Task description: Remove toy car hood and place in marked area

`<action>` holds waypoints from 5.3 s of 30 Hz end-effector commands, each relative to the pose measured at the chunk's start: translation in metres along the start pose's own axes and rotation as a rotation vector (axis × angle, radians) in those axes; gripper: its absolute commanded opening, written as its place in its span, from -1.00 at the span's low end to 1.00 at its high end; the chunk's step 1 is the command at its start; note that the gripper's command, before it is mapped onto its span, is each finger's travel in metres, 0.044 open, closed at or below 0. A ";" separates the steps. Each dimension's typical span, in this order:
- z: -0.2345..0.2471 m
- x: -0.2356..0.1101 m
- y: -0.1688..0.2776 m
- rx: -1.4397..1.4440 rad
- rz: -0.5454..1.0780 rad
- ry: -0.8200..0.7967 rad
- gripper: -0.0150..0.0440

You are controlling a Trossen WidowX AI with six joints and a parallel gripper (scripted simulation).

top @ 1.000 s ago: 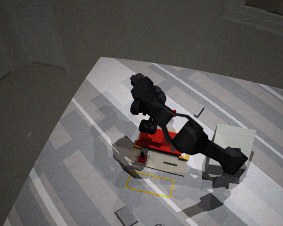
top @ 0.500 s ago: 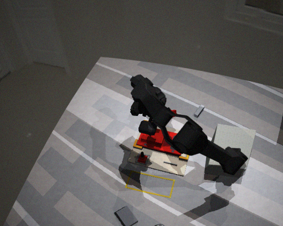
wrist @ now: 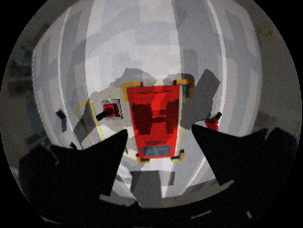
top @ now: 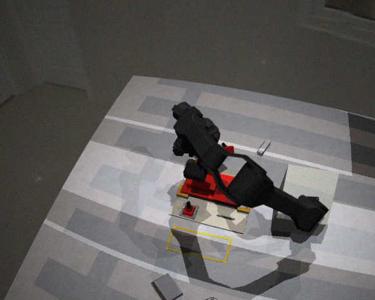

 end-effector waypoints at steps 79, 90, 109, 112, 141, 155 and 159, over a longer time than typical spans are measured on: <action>0.004 0.051 0.002 0.004 0.002 -0.010 1.00; 0.004 0.057 0.002 0.004 0.002 -0.011 1.00; 0.003 0.054 0.002 0.001 0.002 -0.005 0.15; 0.003 0.052 0.002 0.001 0.002 -0.005 -0.12; 0.003 0.033 0.002 0.002 0.002 -0.004 -0.49; 0.002 0.004 0.001 0.003 0.001 -0.002 -0.49; 0.002 -0.015 0.002 0.003 0.002 -0.002 -0.49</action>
Point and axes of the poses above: the point midway between the two fingers, 35 mm back from their tips, its own x axis out along the fingers, its own z axis across the jaws, y = z × x, the point moved 2 cm from there along -x, back along the fingers, and after that the axes turned 1 degree about -x, right-handed, at the moved point
